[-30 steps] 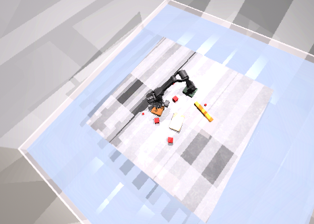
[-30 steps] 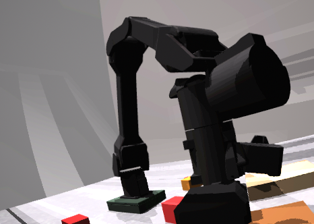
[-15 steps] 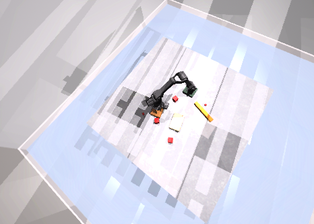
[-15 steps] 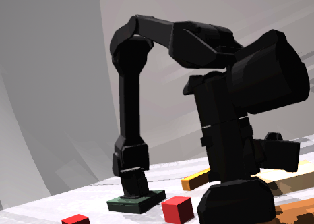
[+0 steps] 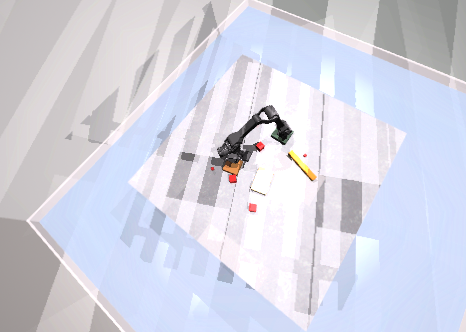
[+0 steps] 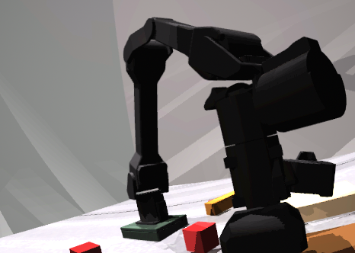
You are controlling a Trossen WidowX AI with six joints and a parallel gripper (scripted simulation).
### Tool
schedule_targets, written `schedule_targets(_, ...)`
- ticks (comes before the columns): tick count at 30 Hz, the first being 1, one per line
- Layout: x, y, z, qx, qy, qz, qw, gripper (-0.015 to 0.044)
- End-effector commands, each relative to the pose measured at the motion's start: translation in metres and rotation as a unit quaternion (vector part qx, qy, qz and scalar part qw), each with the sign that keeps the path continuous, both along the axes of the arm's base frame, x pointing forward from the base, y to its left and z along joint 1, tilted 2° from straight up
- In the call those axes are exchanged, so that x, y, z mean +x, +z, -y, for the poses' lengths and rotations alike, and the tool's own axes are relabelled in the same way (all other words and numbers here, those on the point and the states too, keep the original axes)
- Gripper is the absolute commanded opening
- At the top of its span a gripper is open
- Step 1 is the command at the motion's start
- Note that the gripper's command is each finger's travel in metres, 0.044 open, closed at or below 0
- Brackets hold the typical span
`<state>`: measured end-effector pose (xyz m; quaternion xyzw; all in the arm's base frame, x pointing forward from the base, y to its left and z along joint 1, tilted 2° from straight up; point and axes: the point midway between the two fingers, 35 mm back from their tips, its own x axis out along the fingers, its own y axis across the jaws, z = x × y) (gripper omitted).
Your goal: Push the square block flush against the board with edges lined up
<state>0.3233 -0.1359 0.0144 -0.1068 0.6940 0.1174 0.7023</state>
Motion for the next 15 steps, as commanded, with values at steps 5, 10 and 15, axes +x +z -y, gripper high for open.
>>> schedule_targets(5, -0.014, -0.002, 0.005, 0.002, 0.000, -0.003, 1.000, 0.0000)
schedule_targets(10, -0.022, -0.002, 0.008, 0.002, 0.000, -0.003, 1.000, 0.0000)
schedule_targets(15, -0.030, -0.003, 0.011, 0.002, 0.000, -0.004, 1.000, 0.0000)
